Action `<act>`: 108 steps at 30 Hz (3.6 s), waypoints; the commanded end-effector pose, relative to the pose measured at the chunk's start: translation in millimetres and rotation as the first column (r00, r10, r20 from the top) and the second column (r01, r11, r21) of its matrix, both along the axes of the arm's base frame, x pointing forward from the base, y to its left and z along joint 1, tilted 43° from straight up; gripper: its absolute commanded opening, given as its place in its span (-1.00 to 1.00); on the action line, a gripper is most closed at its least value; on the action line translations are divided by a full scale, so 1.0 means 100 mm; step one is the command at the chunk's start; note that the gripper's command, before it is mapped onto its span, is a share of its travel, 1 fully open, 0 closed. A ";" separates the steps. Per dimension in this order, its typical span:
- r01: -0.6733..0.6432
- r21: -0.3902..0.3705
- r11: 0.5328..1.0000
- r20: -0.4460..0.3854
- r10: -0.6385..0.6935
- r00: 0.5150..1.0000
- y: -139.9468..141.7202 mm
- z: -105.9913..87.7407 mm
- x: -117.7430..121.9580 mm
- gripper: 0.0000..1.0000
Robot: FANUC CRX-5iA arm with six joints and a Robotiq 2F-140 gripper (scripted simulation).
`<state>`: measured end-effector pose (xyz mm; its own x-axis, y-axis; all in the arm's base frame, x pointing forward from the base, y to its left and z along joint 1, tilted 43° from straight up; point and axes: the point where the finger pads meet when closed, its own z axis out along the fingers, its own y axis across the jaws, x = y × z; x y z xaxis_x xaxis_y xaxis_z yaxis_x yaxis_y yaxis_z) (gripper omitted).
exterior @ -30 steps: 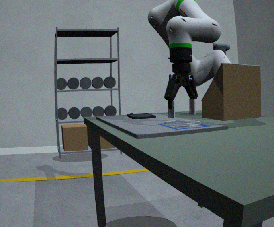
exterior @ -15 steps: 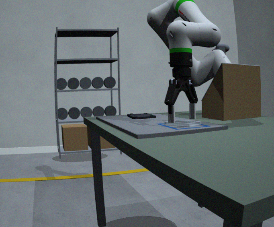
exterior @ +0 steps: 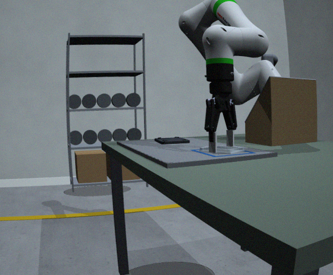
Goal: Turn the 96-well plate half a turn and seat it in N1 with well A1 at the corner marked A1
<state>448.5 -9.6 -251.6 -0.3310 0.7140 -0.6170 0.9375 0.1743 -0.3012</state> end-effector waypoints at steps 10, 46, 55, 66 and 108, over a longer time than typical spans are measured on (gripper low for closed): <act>0.000 0.000 1.000 0.000 0.000 1.000 0.00 0.00 0.00 -1.00; 0.000 0.000 1.000 0.000 0.000 1.000 0.18 0.19 0.03 -1.00; 0.000 0.000 1.000 0.000 0.000 1.000 0.26 0.28 0.04 -1.00; 0.000 0.000 1.000 0.000 0.000 1.000 0.39 0.41 0.06 -1.00; 0.380 0.014 0.925 0.356 -0.359 0.863 0.05 0.83 0.05 -1.00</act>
